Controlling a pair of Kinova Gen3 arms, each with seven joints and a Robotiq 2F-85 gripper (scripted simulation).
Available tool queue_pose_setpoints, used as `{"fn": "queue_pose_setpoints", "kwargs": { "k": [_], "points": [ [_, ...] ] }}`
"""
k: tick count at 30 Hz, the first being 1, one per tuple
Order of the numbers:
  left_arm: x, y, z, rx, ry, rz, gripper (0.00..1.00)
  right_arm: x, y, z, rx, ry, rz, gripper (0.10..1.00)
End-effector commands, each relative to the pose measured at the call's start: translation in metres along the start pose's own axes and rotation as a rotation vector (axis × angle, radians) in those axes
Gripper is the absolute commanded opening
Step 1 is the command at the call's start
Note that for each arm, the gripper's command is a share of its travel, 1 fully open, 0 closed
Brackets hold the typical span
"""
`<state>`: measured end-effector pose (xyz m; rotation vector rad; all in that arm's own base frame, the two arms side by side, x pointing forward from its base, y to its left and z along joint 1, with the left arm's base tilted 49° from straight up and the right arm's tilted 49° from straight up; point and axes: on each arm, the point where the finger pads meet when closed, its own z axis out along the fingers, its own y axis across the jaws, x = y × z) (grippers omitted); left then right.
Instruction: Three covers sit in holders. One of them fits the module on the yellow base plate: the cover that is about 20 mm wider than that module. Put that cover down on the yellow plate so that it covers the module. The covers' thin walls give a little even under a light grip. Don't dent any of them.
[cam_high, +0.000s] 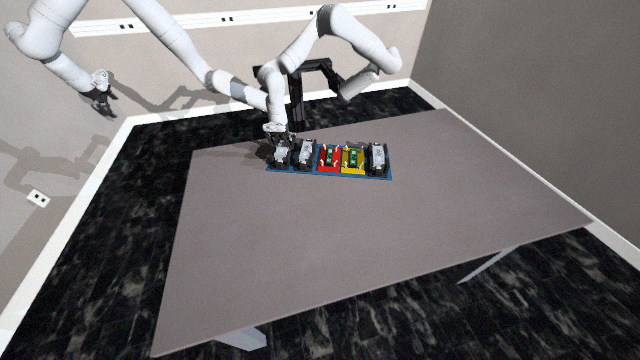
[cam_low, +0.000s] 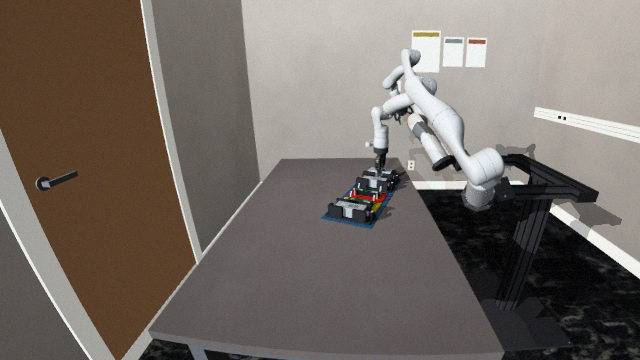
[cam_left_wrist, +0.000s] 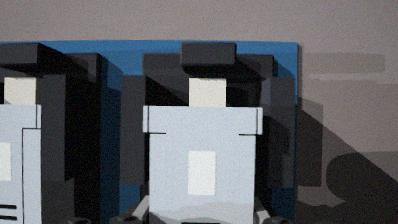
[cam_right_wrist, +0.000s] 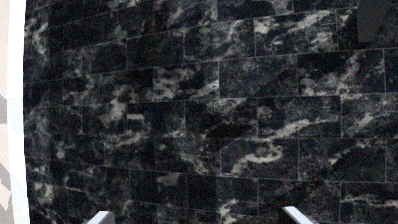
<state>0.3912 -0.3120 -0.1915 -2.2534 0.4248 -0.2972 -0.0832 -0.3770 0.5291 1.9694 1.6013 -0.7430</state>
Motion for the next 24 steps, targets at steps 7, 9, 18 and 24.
{"fn": "queue_pose_setpoints", "kwargs": {
  "k": [7, 9, 18, 24],
  "points": [
    [0.001, 0.001, -0.002, -0.002, 0.002, 0.000, 0.001, 0.000, 0.000, 0.000, 0.000, -0.001, 0.001, 0.999],
    [0.001, 0.001, -0.002, -0.002, 0.002, 0.000, 0.001, 0.000, 0.000, 0.000, 0.000, -0.001, 0.001, 0.999],
    [0.001, 0.001, -0.014, -0.002, 0.002, 0.000, 0.001, 0.000, 0.000, 0.000, 0.000, -0.001, 0.001, 0.999],
    [0.001, 0.000, -0.032, -0.002, 0.002, 0.000, 0.001, 0.000, 0.000, 0.000, 0.000, -0.001, 0.001, 0.999]
  ]
}}
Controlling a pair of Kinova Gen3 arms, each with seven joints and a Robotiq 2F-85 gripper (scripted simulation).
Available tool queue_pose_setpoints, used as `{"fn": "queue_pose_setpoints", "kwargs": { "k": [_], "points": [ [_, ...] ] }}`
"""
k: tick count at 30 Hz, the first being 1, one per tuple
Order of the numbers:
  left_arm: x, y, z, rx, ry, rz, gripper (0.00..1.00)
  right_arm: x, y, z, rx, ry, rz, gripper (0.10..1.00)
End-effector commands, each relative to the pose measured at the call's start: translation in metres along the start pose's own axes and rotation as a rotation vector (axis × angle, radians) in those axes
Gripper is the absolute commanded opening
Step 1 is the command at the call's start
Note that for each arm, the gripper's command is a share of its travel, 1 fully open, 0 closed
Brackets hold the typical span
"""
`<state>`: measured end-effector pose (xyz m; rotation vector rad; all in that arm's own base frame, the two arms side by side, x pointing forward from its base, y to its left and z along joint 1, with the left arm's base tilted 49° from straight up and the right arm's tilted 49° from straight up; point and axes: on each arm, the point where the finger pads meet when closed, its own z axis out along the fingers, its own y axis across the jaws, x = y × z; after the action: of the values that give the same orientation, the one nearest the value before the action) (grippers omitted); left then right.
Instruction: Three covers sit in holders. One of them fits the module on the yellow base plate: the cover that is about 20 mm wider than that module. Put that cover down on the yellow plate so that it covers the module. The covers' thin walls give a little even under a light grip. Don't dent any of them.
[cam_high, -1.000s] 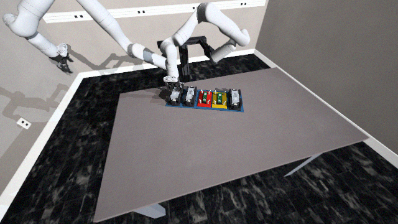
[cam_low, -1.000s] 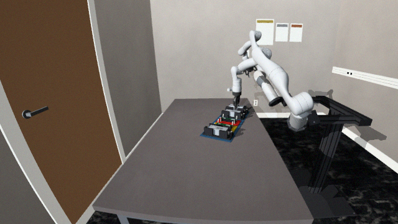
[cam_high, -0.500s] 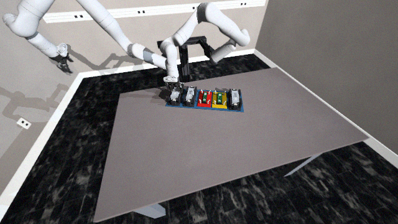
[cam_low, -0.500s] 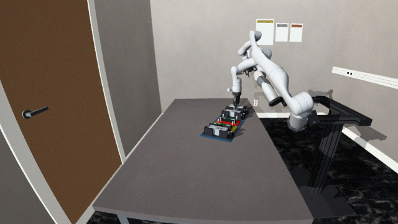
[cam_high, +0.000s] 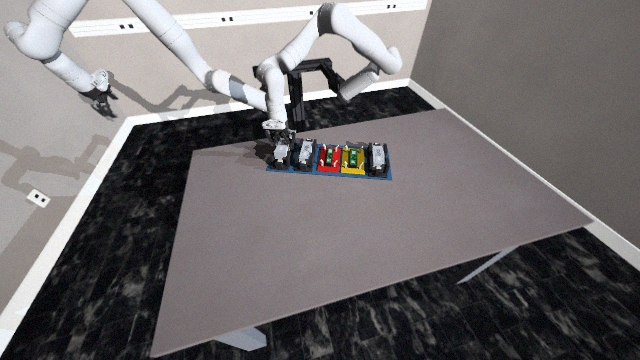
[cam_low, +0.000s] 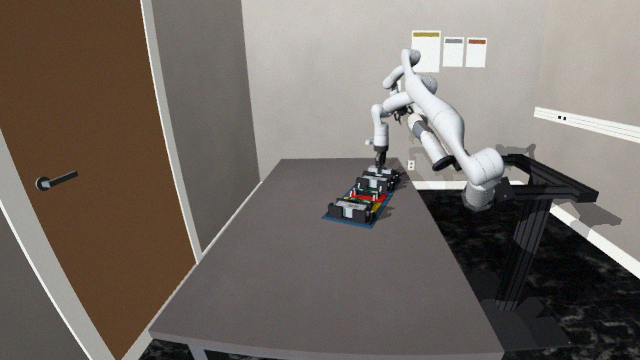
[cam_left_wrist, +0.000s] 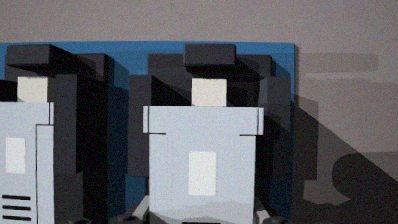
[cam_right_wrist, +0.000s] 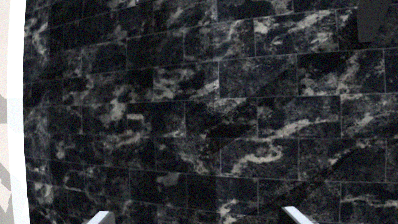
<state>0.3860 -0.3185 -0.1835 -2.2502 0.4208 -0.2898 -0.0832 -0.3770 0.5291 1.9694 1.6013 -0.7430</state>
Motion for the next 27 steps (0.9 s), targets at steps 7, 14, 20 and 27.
{"fn": "queue_pose_setpoints", "kwargs": {
  "k": [7, 14, 20, 27],
  "points": [
    [0.002, 0.001, -0.020, -0.006, 0.009, 0.000, 0.001, 0.000, 0.000, 0.000, 0.000, -0.001, 0.001, 0.999],
    [0.000, 0.000, -0.036, -0.003, 0.003, 0.001, 0.001, 0.000, 0.000, 0.000, 0.000, -0.001, 0.001, 0.999],
    [0.000, 0.000, -0.045, -0.003, 0.003, 0.001, 0.001, 0.000, 0.000, 0.000, 0.000, -0.001, 0.001, 0.999],
    [-0.003, 0.000, -0.040, -0.001, -0.004, 0.003, 0.010, 0.000, 0.000, 0.000, 0.000, -0.001, 0.001, 0.999]
  ]
}}
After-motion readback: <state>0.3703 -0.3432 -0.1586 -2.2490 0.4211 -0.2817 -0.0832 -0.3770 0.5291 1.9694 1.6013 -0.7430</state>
